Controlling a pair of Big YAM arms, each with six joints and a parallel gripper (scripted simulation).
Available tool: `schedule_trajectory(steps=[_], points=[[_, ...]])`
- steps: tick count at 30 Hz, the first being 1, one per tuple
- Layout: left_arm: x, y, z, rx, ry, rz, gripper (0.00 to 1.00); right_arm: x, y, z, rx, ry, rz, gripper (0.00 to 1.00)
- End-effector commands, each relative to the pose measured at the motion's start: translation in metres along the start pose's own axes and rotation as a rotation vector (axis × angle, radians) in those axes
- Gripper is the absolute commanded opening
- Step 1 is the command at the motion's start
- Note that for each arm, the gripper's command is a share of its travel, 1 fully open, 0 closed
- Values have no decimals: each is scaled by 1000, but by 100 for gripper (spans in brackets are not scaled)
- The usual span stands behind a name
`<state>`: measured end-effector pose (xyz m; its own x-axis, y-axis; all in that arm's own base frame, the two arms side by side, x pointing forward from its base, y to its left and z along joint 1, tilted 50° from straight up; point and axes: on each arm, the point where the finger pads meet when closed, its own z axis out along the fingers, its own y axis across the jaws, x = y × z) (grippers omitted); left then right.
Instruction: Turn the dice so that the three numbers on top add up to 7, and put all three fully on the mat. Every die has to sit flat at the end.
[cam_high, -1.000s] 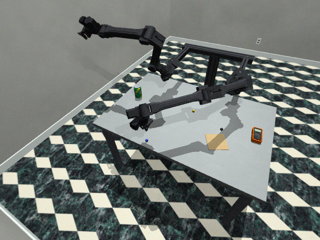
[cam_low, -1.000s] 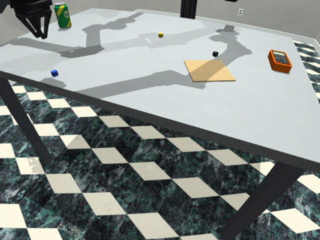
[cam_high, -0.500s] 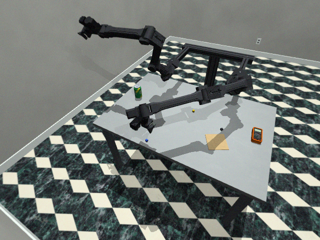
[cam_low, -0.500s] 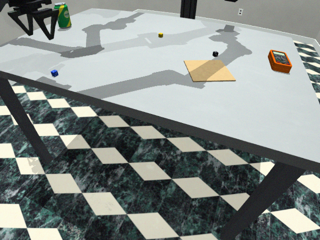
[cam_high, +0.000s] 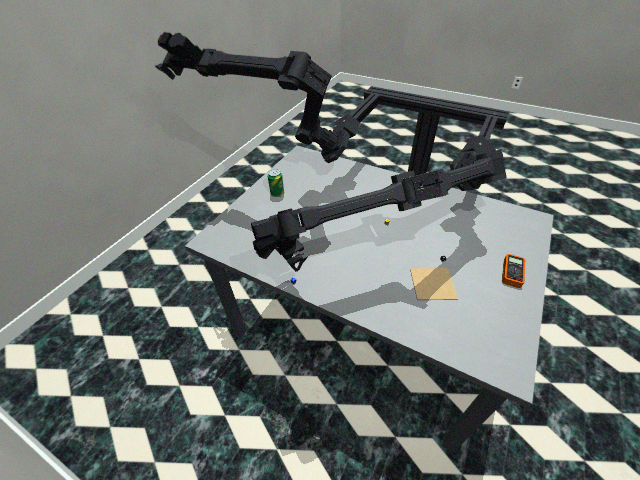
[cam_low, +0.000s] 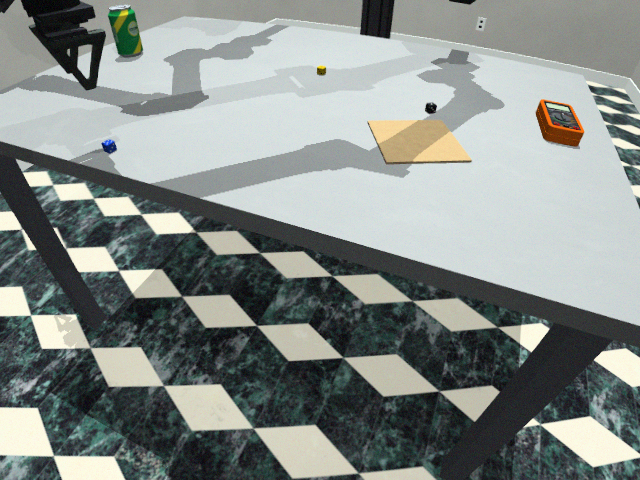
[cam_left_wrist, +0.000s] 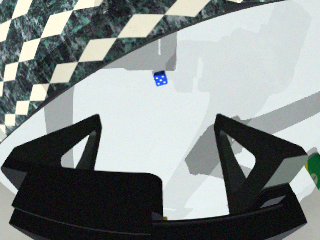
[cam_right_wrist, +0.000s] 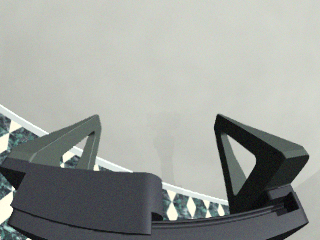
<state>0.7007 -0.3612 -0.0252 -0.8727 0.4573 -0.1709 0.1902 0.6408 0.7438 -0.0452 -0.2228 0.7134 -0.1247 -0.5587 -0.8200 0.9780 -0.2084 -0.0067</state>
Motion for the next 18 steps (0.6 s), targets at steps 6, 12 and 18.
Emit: schedule_trajectory(steps=[6,12,18], points=[[8,-3,37,0,32,353,100,-42,-5,-3,11,-63,0,100],[-5,20,21,1,3,521,100,-42,-5,-3,11,-63,0,100],[-4,19,28,3,3,770,100,-42,-5,-3,11,-63,0,100]])
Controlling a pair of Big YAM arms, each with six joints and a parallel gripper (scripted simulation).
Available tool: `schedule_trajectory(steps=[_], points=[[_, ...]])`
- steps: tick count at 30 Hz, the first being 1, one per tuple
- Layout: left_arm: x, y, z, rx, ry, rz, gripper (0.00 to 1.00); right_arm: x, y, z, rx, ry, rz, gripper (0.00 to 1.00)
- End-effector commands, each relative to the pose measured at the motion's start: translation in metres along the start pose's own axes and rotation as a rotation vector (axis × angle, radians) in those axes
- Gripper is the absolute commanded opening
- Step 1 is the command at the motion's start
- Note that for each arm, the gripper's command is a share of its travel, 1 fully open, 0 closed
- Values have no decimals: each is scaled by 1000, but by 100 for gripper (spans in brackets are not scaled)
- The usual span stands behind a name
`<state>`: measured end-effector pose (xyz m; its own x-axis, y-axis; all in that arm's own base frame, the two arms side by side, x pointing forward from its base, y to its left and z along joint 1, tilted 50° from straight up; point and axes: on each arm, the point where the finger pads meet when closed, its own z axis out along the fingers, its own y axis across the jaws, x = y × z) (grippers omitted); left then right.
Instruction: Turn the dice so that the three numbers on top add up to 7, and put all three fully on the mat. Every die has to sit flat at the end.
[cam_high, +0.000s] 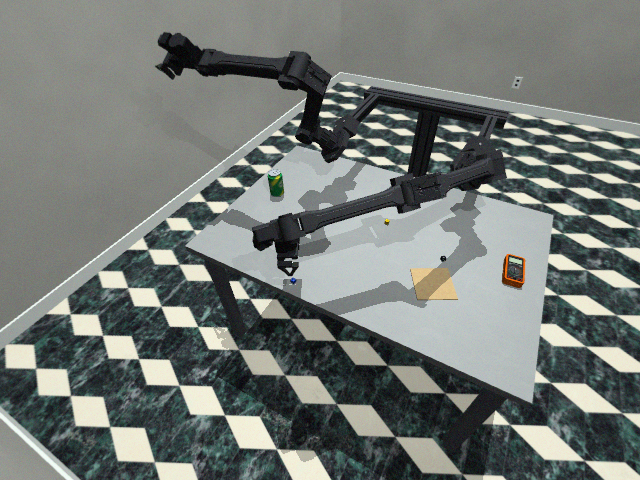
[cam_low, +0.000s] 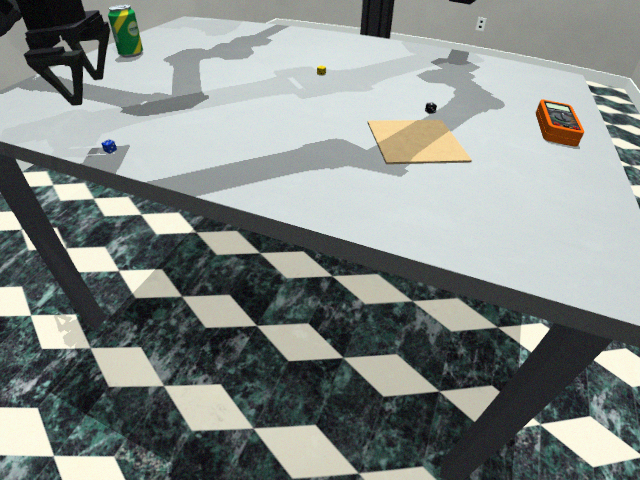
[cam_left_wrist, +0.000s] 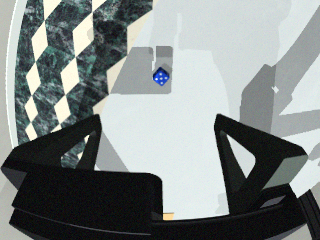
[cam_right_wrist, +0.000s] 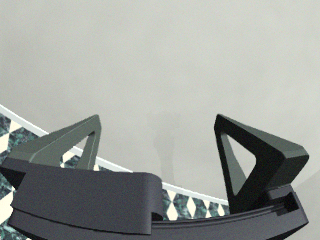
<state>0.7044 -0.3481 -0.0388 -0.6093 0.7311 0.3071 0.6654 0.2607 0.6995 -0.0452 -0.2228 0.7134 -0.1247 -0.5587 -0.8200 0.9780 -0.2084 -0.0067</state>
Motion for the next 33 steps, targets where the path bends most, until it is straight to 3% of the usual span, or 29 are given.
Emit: schedule_trajectory(steps=[1,14,20,21,33], points=[[4,21,11,-7,-18,188,100,-42,-5,-3,11,-63,0,100],[5,20,22,-10,-15,589,100,-42,-5,-3,11,-63,0,100],[4,21,23,-12,-16,645,100,-42,-5,-3,11,-63,0,100],[4,21,23,-12,-16,645,30,-42,-5,-3,11,-63,0,100],[3,12,31,-5,-9,657,30,-42,-5,-3,11,-63,0,100]])
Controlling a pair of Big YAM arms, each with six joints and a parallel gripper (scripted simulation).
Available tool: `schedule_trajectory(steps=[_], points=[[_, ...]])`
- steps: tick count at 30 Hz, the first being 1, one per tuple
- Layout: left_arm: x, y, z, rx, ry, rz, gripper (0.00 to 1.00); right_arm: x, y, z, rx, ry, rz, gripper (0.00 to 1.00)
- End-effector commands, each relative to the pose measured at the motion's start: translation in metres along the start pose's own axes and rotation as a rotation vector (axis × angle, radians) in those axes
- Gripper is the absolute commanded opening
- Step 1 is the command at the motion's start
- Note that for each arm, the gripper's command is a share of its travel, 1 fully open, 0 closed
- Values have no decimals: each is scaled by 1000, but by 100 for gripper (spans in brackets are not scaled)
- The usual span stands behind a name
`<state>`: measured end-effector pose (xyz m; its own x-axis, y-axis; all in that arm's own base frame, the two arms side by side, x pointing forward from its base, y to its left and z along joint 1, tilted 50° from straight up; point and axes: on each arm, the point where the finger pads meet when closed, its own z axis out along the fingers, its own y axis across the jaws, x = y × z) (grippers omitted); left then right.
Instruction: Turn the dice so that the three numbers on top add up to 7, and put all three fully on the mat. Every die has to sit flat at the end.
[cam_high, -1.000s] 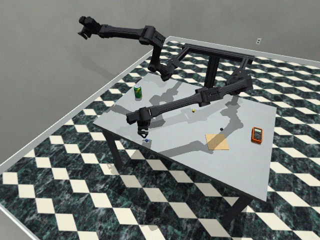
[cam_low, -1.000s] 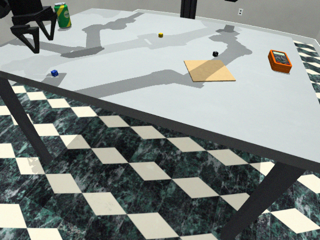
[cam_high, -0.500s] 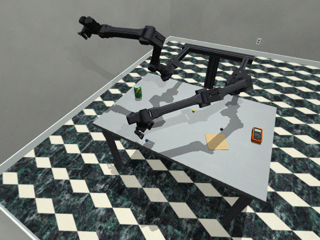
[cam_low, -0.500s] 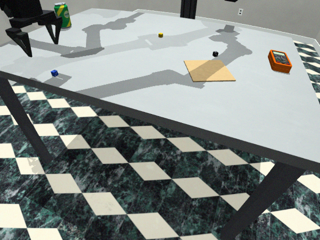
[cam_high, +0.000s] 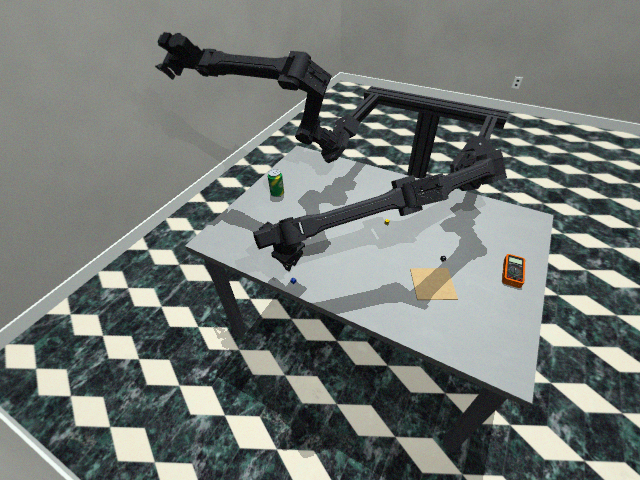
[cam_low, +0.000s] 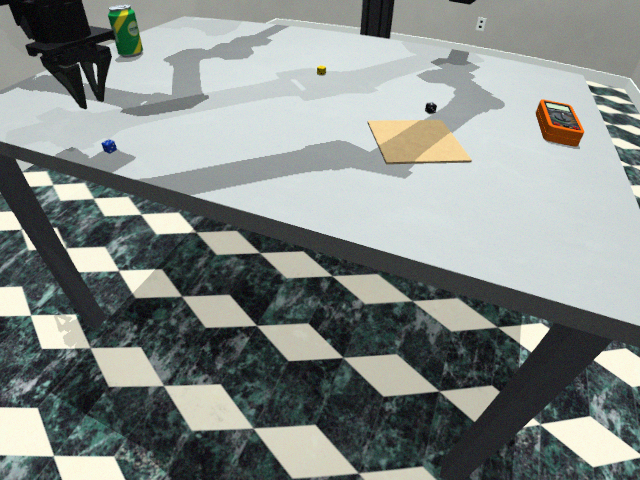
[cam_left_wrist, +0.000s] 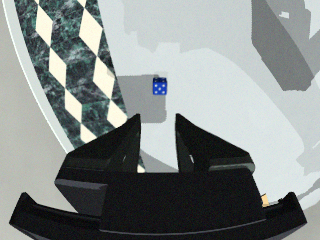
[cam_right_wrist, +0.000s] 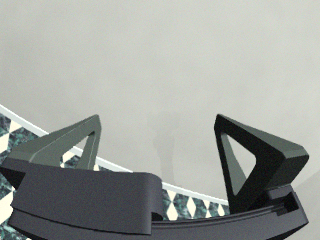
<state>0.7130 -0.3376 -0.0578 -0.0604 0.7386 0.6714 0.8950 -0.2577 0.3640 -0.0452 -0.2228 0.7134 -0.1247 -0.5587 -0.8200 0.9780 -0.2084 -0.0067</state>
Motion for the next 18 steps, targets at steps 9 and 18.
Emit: schedule_trajectory(steps=[9,18], points=[[16,9,7,4,0,-17,30,-42,-5,-3,11,-63,0,100],[16,9,7,5,0,-17,30,-42,-5,-3,11,-63,0,100]])
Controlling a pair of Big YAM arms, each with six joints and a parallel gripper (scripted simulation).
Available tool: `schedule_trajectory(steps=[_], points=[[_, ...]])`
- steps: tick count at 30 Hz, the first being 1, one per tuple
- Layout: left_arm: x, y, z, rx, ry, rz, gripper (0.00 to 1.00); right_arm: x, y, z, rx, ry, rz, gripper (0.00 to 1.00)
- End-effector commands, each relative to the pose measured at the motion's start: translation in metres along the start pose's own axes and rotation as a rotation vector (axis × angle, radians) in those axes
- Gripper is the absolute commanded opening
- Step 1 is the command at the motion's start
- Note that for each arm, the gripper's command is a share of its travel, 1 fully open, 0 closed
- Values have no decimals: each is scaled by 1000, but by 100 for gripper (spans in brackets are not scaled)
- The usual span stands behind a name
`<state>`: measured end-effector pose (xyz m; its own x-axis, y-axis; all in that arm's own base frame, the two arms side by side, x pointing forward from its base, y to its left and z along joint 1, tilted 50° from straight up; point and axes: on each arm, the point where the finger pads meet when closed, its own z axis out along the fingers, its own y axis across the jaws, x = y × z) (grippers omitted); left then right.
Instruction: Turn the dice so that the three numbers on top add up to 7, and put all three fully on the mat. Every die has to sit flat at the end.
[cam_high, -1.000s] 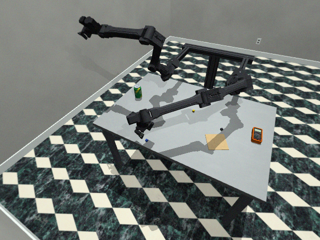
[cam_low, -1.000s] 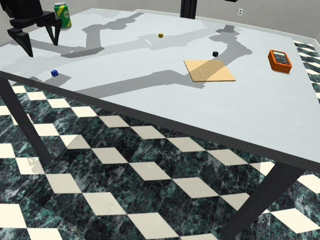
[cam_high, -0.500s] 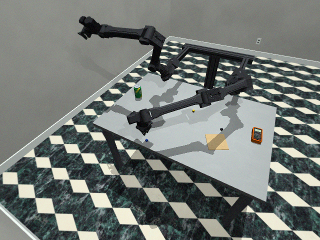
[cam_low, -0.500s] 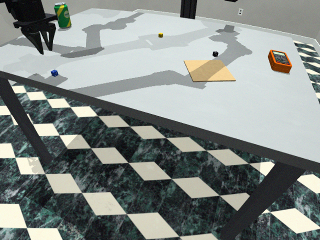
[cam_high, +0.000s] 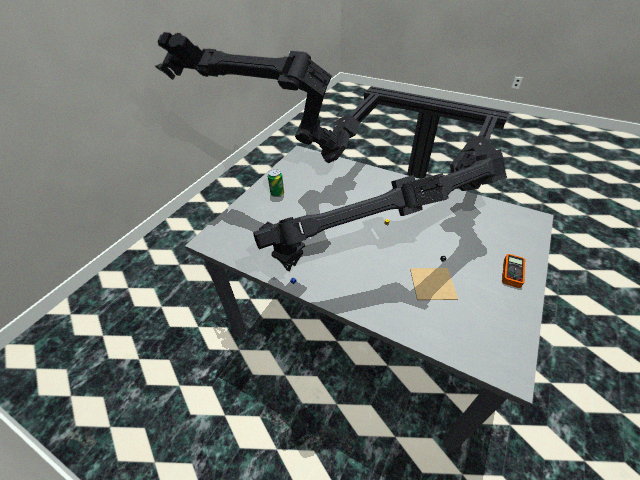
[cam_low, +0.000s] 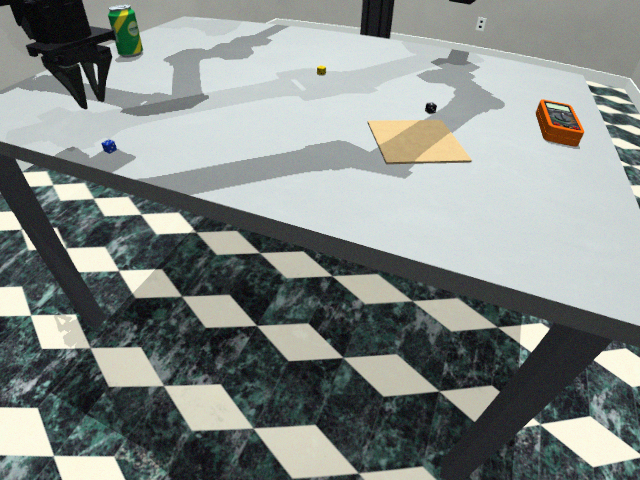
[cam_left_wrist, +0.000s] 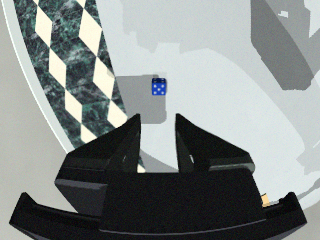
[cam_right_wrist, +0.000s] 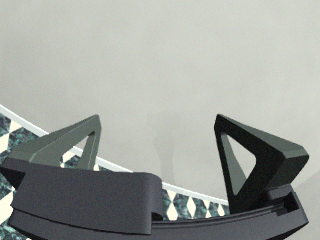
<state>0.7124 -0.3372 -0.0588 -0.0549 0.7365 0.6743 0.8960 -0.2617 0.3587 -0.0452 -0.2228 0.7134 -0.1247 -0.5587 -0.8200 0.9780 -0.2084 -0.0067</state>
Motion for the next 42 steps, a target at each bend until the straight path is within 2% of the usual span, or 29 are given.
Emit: schedule_trajectory(steps=[1,21,42], points=[[17,10,7,3,-1,-24,30,-42,-5,-3,11,-63,0,100],[18,12,10,-1,-4,-24,30,-42,-5,-3,11,-63,0,100],[5,-3,51,16,5,-2,30,-42,-5,-3,11,-63,0,100]])
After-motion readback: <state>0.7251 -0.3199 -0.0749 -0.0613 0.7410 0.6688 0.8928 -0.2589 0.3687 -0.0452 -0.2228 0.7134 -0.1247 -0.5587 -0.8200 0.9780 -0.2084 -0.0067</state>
